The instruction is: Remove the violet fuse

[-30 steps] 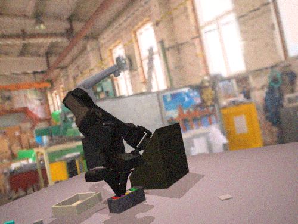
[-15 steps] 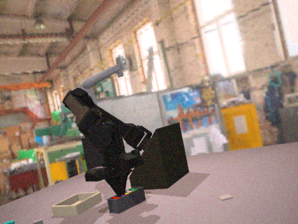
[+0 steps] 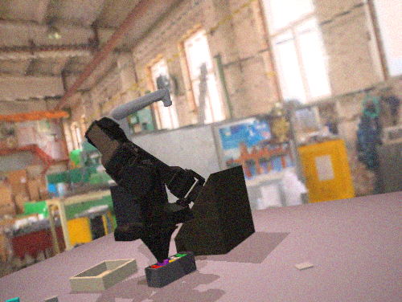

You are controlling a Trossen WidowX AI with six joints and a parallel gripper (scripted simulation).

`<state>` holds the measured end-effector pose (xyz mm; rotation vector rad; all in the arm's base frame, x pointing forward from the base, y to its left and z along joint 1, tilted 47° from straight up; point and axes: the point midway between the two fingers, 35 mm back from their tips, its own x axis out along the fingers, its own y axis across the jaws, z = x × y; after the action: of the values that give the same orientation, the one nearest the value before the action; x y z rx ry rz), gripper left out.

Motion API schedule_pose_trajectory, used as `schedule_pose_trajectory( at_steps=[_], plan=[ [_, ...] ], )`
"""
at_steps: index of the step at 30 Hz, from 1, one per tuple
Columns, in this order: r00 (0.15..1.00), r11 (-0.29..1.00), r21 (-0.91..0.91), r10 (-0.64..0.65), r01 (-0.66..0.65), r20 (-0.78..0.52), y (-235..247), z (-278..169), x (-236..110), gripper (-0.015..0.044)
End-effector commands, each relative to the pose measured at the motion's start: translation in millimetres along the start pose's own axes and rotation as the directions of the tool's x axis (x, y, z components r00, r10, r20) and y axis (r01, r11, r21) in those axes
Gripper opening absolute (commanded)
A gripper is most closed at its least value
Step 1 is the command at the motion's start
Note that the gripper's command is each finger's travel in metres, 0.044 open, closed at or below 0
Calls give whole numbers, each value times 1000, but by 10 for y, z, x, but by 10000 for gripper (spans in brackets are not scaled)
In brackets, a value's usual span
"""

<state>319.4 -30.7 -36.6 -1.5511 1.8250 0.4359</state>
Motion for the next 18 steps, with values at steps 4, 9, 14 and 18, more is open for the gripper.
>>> schedule_pose_trajectory(
  at_steps=[4, 9, 14, 18],
  plan=[
    [1000, 1000, 6, 1, -1, 4, -6, 5, -41, 0],
    [1000, 1000, 5, 1, -1, 4, -7, 5, -65, 0],
    [1000, 1000, 5, 1, -1, 4, -7, 5, -90, 0],
    [1000, 1000, 5, 0, 0, 4, -7, 5, -110, 0]
  ],
)
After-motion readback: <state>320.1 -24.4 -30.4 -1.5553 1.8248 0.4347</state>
